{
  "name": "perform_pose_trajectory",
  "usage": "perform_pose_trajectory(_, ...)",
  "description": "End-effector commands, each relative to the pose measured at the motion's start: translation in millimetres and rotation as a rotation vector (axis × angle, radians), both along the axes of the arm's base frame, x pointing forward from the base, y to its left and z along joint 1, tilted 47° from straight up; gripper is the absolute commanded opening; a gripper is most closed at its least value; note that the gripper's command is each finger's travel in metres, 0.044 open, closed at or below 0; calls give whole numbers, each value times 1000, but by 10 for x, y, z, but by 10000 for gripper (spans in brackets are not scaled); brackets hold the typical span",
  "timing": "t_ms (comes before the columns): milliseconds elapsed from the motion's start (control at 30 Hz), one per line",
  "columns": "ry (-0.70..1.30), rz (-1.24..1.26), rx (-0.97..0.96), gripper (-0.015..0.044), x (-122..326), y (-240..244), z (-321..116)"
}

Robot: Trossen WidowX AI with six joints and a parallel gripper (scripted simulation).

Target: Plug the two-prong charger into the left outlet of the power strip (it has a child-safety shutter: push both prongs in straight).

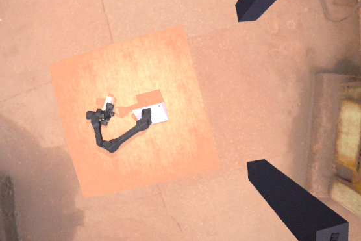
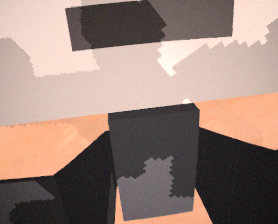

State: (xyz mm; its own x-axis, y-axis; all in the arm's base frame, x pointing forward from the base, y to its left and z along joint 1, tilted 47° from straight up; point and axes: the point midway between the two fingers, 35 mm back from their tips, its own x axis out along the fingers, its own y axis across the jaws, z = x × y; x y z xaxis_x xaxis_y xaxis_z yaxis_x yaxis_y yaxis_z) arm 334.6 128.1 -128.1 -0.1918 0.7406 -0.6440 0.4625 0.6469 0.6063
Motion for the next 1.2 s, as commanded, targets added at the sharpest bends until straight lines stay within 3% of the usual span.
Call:
perform_pose_trajectory(0, -23, -3, -7, 0, 74, -33, -23)
perform_pose_trajectory(1167, -23, -3, -7, 0, 145, -56, -46)
